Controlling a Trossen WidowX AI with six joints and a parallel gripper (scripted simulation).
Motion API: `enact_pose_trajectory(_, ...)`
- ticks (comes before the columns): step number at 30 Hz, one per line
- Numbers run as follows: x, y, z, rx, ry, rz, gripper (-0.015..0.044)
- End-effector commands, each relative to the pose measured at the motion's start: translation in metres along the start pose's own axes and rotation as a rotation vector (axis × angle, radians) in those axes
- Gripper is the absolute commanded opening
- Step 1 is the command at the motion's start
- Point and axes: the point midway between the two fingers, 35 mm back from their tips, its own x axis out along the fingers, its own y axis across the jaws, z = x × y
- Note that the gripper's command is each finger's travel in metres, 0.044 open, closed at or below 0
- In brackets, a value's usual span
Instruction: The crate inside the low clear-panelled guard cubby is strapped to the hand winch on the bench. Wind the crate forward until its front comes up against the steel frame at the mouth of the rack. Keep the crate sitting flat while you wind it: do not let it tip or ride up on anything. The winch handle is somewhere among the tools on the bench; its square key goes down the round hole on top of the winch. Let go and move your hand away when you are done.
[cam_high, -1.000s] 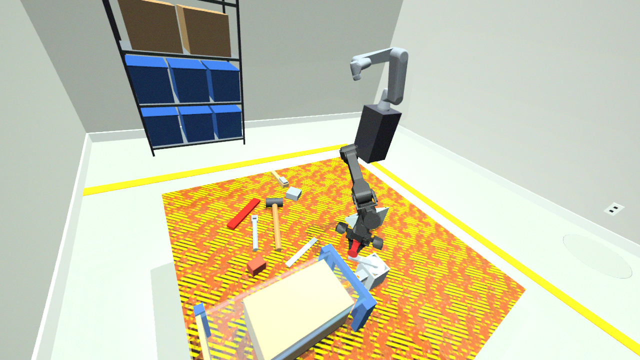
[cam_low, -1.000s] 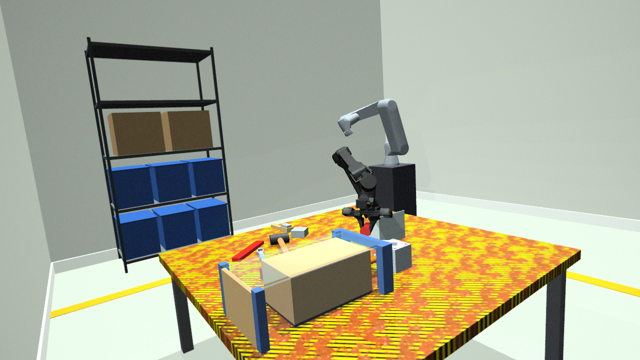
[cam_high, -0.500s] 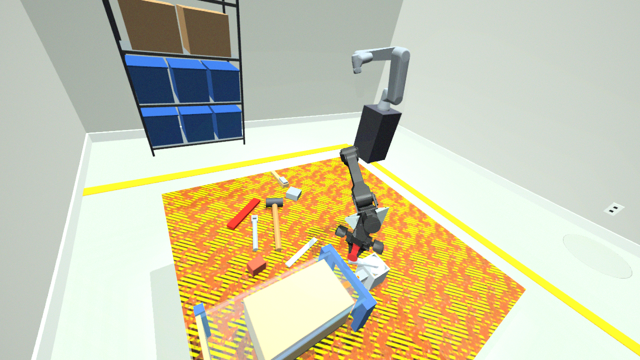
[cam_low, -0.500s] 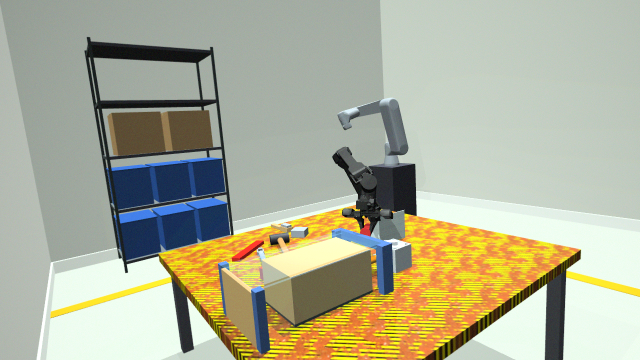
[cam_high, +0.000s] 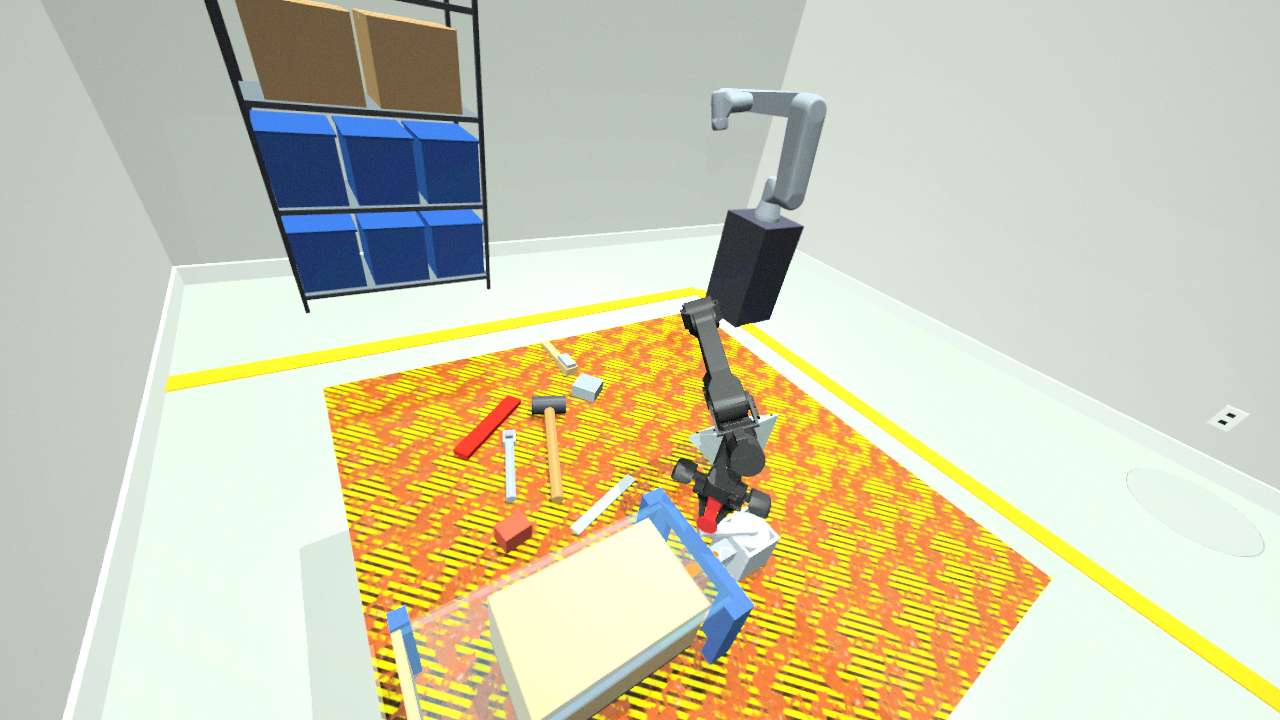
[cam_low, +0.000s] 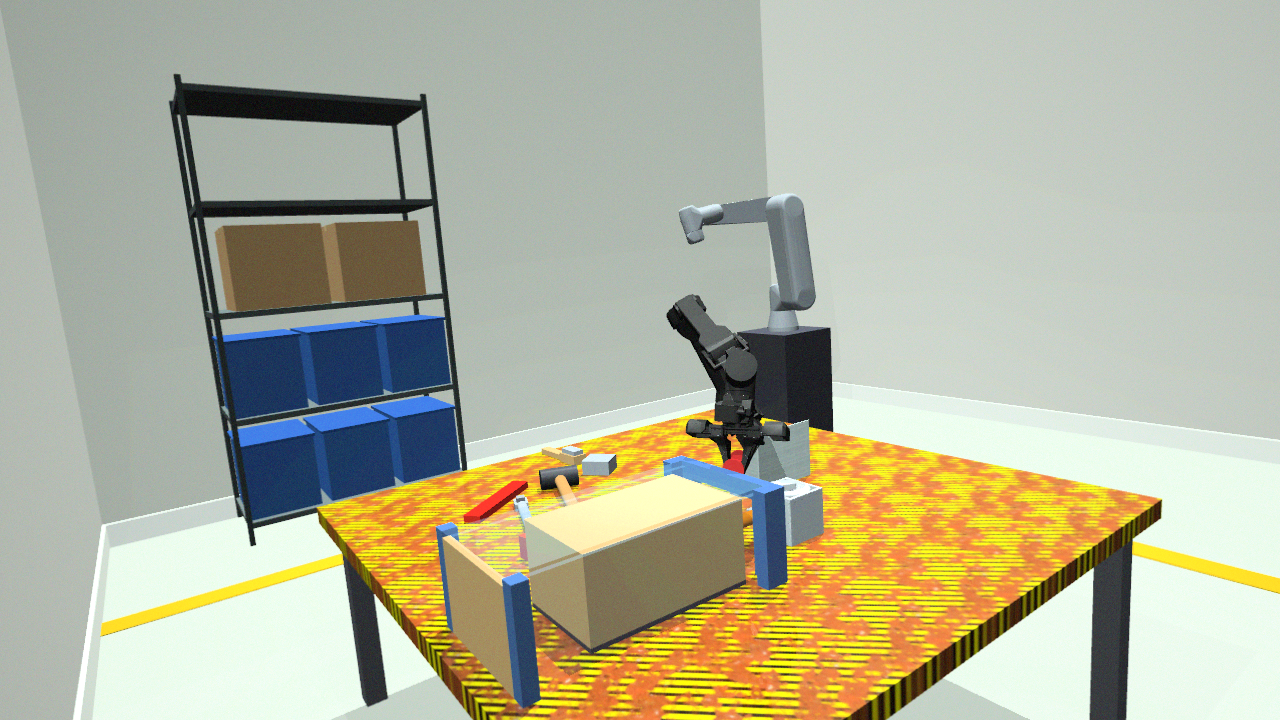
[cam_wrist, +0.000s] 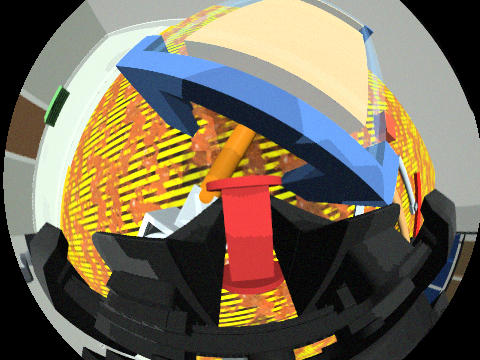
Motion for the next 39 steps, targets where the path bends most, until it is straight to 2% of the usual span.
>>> enact_pose_trajectory(1, 0.004, 0.007, 0.007, 0.005, -0.004, 0.010, 0.0000)
enact_pose_trajectory(39, 0.015, 0.049, 0.034, 0.007, -0.007, 0.012, 0.0000)
